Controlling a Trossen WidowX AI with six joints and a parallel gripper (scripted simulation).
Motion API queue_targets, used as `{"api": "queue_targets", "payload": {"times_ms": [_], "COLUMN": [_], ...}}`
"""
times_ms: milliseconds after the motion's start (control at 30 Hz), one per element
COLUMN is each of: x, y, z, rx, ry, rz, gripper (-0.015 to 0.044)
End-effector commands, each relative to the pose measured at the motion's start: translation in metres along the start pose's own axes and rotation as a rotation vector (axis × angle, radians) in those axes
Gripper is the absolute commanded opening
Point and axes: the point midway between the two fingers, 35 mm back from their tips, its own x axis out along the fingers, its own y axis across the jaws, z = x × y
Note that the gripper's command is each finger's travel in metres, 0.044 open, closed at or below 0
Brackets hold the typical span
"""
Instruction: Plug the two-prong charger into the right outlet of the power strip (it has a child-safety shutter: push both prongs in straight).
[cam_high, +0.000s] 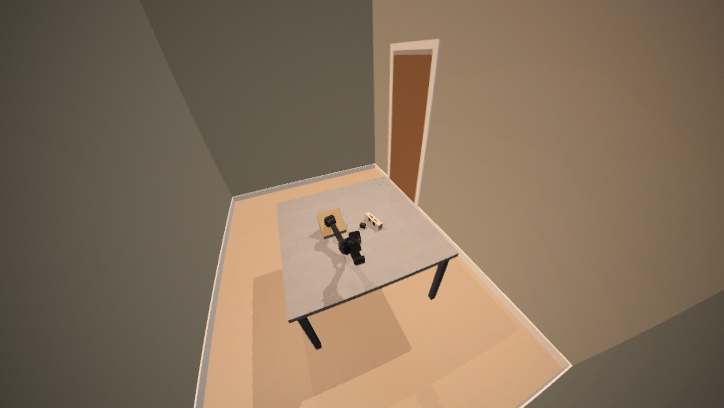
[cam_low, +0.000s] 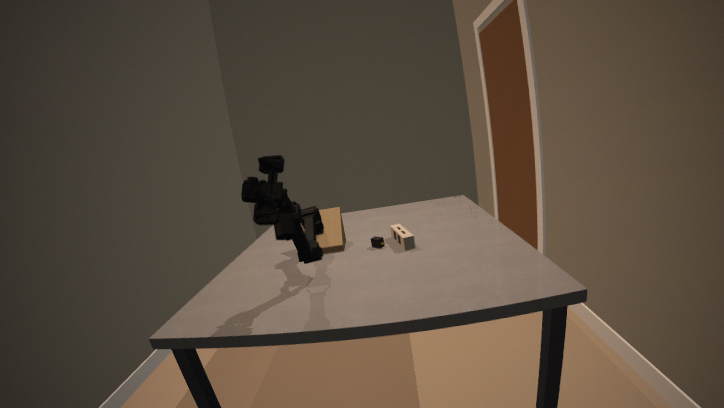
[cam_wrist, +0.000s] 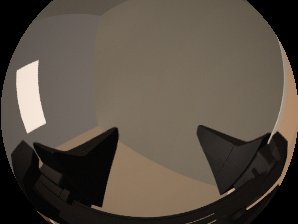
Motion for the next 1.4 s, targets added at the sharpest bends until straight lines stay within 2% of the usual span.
{"api": "queue_targets", "payload": {"times_ms": [0, 33, 300, 600, 1133, 1367], "x": [0.000, 0.001, 0.001, -0.016, -0.070, -0.098], "y": [0.002, 0.007, 0.093, 0.190, 0.311, 0.344], "z": [0.001, 0.003, 0.026, 0.031, -0.003, -0.030], "rx": [0.002, 0.006, 0.071, 0.134, 0.058, 0.024], "ry": [0.000, -0.002, 0.013, 0.103, 0.310, 0.432], "rz": [0.005, 0.019, 0.237, 0.474, 0.764, 0.845], "gripper": [0.0426, 0.0440, 0.0440, 0.0440, 0.0440, 0.0440]}}
